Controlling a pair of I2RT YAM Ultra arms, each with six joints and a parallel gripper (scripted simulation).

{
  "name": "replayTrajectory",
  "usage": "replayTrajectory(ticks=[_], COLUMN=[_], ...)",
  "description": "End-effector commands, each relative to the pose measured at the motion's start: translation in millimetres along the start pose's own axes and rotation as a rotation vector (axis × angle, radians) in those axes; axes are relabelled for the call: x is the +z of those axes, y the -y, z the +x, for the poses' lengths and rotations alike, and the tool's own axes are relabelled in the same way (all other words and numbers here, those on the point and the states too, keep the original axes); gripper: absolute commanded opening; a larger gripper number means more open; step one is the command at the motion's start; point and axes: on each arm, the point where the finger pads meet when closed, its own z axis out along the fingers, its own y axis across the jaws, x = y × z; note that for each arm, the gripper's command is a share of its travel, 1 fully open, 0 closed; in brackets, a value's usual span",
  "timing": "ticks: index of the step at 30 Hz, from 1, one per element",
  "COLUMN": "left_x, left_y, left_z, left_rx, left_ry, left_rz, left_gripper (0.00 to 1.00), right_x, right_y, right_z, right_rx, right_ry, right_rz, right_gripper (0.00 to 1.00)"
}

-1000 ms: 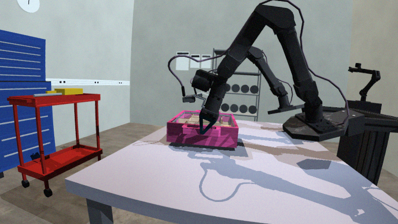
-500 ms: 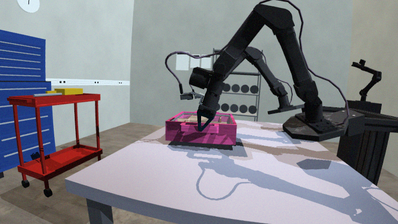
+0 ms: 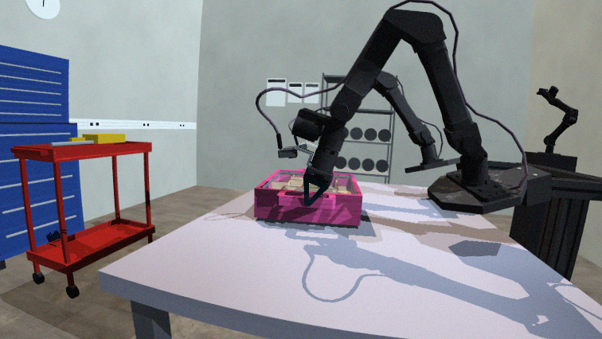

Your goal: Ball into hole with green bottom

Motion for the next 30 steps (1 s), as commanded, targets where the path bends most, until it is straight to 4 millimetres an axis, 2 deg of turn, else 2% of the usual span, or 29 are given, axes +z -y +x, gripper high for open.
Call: replayTrajectory(ticks=[1,3,4,7,8,10,12,13,14,15,17,18,20,21,22,23,25,27,30], left_x=[-39.9,-40.8,-43.1,-48.2,-48.3,-48.3,-35.2,-16.4,-18.5,-25.7,-30.4,-21.7,-27.1,-22.9,-23.2,-20.6,-27.1,-27.1,-31.0], left_y=[2.8,1.8,1.7,4.1,8.2,8.2,2.5,4.4,3.1,1.6,1.4,1.3,6.8,8.9,10.5,10.8,5.5,5.5,1.7], left_z=[-67.6,-53.0,-54.9,-63.4,-74.3,-74.3,-70.1,-57.3,-57.6,-73.9,-82.1,-59.6,-67.3,-57.0,-58.2,-56.5,-60.2,-60.2,-54.8], left_rx=[-0.008,0.01,0.013,0.015,0.007,0.007,-0.01,-0.002,-0.005,-0.015,-0.02,-0.016,-0.02,-0.019,-0.013,-0.003,-0.005,-0.005,-0.018], left_ry=[0.204,0.128,0.126,0.131,0.178,0.178,0.138,0.084,0.078,0.158,0.199,0.169,0.169,0.166,0.177,0.175,0.182,0.182,0.201], left_rz=[-0.034,-0.053,-0.061,-0.041,-0.018,-0.018,0.028,0.034,0.042,0.05,0.066,0.07,0.059,0.069,0.07,0.068,0.034,0.034,-0.024], left_gripper=[0.0,0.0,0.0,0.0,0.0,0.0,0.0,0.0,0.0,0.0,0.0,0.0,0.0,0.0,0.0,0.0,0.0,0.0,0.0], right_x=[-40.6,-35.6,-13.7,-24.4,-33.2,-33.2,-40.1,-41.9,-43.8,-46.9,-47.5,-52.5,-51.0,-52.5,-52.8,-35.6,-41.3,-41.3,-30.7], right_y=[1.0,-0.4,-5.2,-5.6,-4.4,-4.4,1.5,2.1,1.7,1.5,0.0,0.4,-3.3,-1.5,-2.0,-5.9,-7.4,-7.4,-0.9], right_z=[-80.5,-76.9,-62.0,-66.0,-76.4,-76.4,-64.8,-64.9,-65.9,-77.1,-78.2,-84.9,-81.2,-83.6,-83.7,-48.8,-60.1,-60.1,-59.4], right_rx=[0.037,0.044,0.041,0.04,0.039,0.039,0.035,0.035,0.033,0.037,0.038,0.035,0.025,0.027,0.027,0.005,0.013,0.013,0.028], right_ry=[0.255,0.223,0.167,0.158,0.199,0.199,0.13,0.12,0.114,0.171,0.187,0.214,0.197,0.219,0.228,0.155,0.179,0.179,0.23], right_rz=[-0.053,-0.071,-0.08,-0.07,-0.058,-0.058,-0.001,0.008,0.016,0.022,0.036,0.043,0.016,0.027,0.027,0.027,0.001,0.001,-0.041], right_gripper=[0.0,0.0,0.0,0.0,0.0,0.0,0.0,0.0,0.0,0.0,0.0,0.0,0.0,0.0,0.0,0.0,0.0,0.0,0.0])
